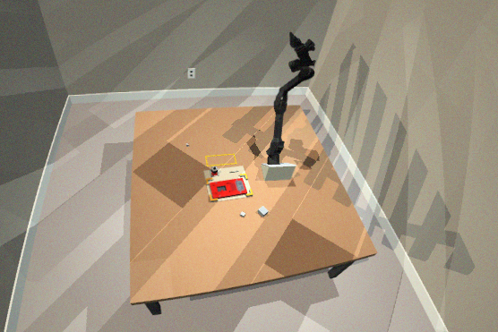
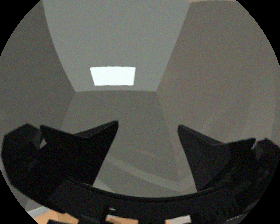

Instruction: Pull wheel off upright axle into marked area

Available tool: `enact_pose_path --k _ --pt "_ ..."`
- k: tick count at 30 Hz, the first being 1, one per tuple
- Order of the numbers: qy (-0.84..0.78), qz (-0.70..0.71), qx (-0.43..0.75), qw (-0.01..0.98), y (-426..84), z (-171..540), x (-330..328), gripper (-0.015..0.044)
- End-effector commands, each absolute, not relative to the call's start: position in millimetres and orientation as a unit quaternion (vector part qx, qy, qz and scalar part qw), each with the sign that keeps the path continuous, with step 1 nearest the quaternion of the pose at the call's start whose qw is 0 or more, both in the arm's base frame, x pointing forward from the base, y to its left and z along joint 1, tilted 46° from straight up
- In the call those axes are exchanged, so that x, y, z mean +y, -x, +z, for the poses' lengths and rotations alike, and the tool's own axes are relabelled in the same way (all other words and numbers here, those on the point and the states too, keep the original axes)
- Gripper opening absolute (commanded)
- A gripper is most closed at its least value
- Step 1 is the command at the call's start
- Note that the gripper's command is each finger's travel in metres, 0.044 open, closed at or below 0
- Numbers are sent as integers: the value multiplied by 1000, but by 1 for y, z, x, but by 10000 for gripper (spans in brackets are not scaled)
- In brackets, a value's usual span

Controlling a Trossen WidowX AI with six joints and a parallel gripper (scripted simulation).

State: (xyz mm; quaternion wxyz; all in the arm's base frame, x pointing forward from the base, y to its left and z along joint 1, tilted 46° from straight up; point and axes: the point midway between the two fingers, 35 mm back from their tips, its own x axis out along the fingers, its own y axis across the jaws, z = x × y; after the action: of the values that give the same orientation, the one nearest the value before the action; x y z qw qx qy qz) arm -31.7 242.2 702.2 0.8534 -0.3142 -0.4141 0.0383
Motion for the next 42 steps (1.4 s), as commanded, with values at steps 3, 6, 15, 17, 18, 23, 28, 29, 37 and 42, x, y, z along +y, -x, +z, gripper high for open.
enact_pose_path --k 3,6,15,17,18,23,28,29,37,42 --pt "322 40 -422 846 32 700 258 321" --pt "338 47 -435 833 30 692 290 300" --pt "402 83 -434 802 -7 649 381 300" --pt "417 92 -426 798 -22 636 398 300" --pt "424 96 -421 796 -30 630 407 300" --pt "459 95 -397 789 -77 603 433 300" --pt "481 101 -374 786 -112 580 448 300" --pt "484 105 -369 786 -117 575 451 300" --pt "496 137 -285 809 -191 516 468 300" --pt "518 160 -207 815 -248 461 471 300"
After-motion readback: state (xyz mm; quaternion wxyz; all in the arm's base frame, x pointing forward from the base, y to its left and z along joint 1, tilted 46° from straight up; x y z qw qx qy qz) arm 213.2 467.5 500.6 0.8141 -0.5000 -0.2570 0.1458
